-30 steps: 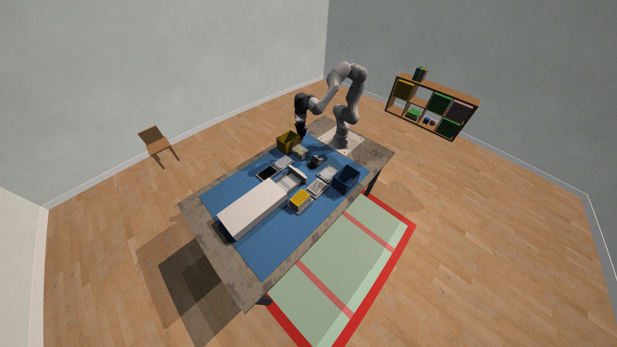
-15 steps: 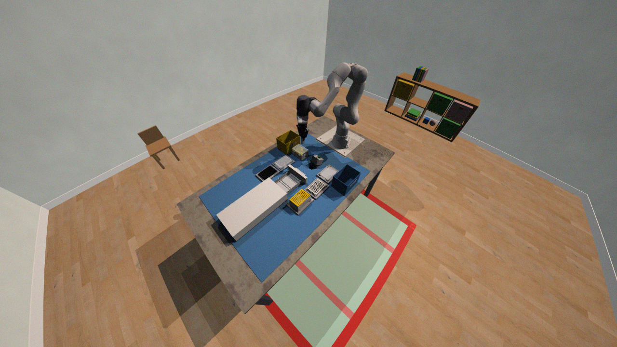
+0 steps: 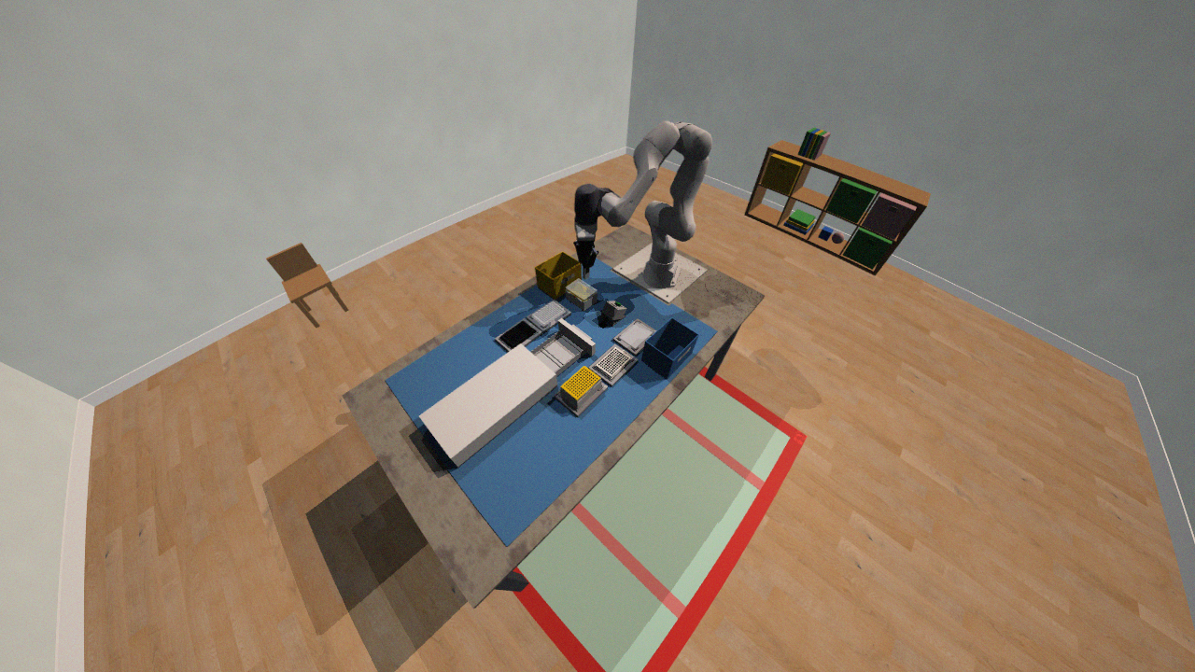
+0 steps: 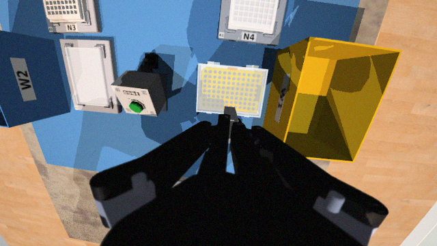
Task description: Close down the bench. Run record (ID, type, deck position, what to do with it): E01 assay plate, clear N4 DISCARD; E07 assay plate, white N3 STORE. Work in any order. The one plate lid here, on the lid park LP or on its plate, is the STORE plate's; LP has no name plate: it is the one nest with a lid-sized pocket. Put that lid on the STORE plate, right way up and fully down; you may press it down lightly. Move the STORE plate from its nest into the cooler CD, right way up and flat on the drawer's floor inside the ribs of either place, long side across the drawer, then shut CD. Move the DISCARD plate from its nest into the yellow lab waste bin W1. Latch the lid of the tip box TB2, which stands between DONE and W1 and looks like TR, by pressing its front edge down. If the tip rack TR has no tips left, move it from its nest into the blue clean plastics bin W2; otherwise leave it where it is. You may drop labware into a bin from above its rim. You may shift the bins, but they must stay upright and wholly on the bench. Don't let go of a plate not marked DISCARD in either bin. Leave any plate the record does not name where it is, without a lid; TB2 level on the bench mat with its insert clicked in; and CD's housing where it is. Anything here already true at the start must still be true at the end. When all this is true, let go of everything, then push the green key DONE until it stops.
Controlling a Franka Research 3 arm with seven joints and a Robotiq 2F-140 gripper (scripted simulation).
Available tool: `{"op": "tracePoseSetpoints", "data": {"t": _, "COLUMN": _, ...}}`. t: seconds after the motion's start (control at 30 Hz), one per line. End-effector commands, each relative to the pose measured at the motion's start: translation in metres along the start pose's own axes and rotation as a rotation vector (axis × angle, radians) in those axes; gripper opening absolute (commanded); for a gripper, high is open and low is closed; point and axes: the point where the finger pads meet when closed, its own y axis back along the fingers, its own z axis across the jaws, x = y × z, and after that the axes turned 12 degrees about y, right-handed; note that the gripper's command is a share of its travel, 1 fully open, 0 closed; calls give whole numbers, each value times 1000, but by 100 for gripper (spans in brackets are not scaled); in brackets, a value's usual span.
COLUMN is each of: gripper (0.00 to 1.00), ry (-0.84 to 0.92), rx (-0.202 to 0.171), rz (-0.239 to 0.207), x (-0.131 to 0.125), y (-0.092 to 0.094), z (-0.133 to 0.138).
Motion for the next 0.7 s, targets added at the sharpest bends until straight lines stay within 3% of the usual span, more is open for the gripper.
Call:
{"op": "tracePoseSetpoints", "data": {"t": 0.0, "gripper": 0, "ry": 4, "rx": -2, "rz": 1, "x": 0, "y": -3, "z": 1}}
{"op": "tracePoseSetpoints", "data": {"t": 0.67, "gripper": 0, "ry": 4, "rx": -2, "rz": 1, "x": 0, "y": -26, "z": 1}}
